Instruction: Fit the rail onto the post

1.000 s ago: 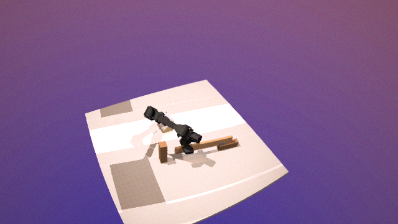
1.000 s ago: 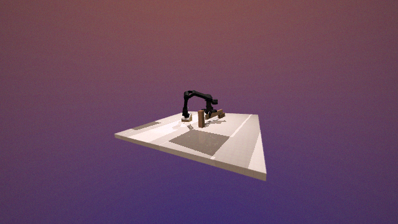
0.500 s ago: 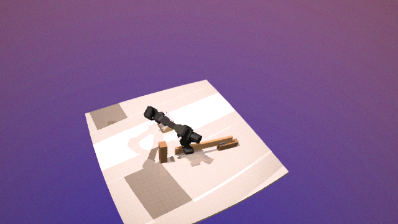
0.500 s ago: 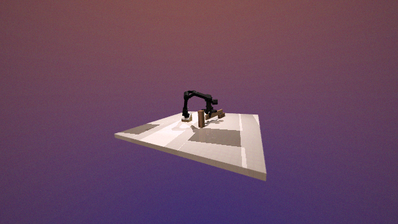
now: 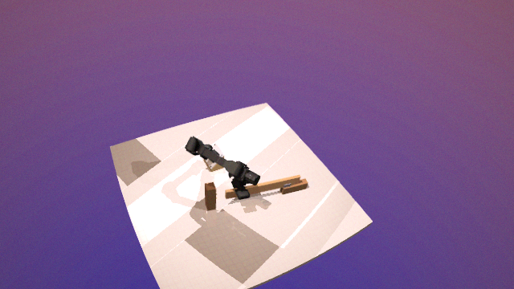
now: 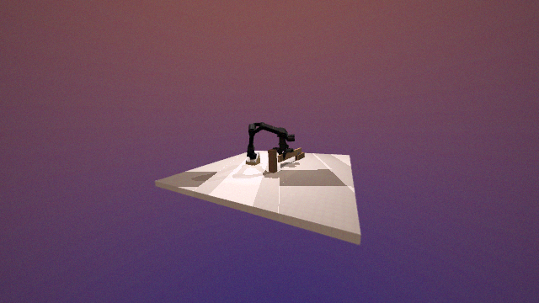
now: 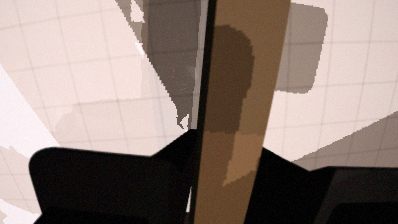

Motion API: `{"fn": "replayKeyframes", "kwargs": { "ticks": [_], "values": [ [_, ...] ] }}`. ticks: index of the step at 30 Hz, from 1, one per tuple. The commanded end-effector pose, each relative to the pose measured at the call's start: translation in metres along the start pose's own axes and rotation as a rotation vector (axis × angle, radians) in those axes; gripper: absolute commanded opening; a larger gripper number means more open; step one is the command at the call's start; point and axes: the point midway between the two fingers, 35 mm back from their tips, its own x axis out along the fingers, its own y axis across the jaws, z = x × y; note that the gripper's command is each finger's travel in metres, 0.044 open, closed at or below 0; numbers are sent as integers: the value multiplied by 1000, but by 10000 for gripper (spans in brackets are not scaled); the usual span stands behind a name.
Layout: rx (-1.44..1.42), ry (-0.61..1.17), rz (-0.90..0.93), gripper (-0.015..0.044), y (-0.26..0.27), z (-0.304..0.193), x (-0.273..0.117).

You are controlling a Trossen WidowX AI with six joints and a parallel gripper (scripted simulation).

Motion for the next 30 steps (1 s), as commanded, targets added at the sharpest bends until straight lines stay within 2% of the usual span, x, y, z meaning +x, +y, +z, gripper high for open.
{"fn": "replayKeyframes", "kwargs": {
  "ticks": [1, 30],
  "values": [
    [-2, -3, -1, 0, 0, -2, -2],
    [-2, -2, -1, 0, 0, -11, -1]
  ]
}}
